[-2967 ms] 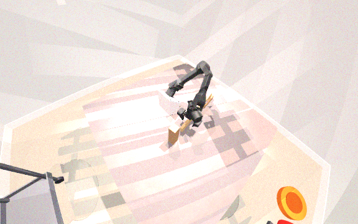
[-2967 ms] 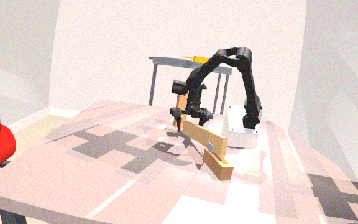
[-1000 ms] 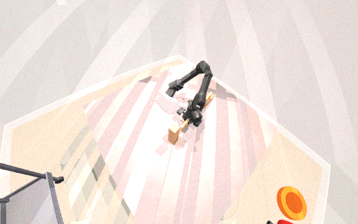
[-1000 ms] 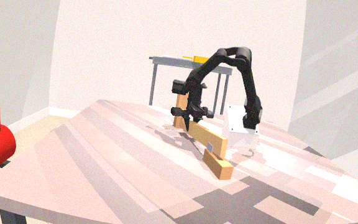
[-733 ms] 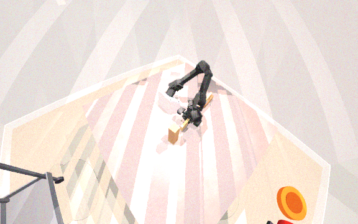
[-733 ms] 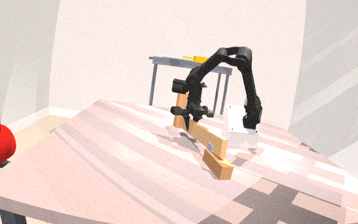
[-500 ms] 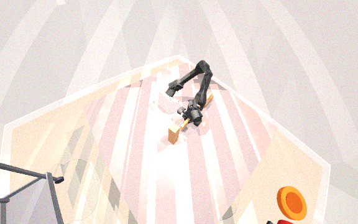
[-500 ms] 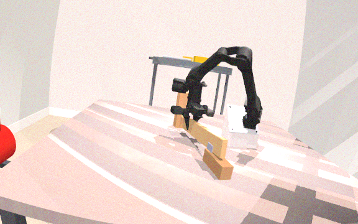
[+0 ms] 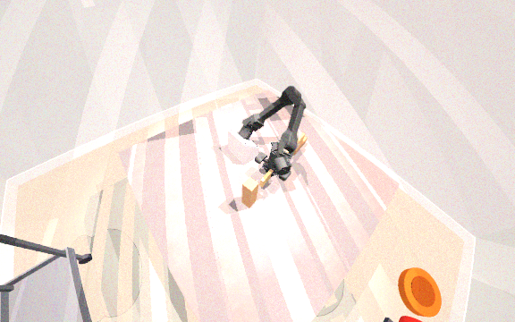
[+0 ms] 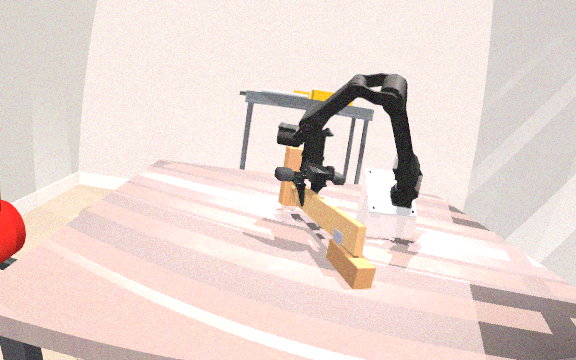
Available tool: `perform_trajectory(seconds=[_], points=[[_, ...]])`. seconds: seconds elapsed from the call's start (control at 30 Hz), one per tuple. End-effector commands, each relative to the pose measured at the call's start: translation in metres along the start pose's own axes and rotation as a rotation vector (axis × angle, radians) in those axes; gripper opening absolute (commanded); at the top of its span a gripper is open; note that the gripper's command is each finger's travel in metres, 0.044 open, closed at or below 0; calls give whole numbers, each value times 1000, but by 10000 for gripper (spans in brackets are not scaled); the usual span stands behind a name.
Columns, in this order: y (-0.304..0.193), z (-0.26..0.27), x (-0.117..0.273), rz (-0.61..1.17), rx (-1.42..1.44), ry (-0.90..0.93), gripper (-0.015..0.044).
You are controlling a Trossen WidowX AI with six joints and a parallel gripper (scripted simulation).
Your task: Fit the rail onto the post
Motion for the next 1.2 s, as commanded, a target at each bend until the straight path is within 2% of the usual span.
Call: perform_trajectory(seconds=[0.0,1.17], points=[[-1,-1,5,0,-1,-14,0],[-1,-1,20,0,-1,-14,0]])
Point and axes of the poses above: the point midway between the two fingers, 35 mm back from their tips, its own x axis back along the fingers, its own z axis across the jaws, y = z × x, the point moved 9 cm from there along x, back along the fingers, and after that the axes turned 15 degrees about x, right-handed, at the moved point
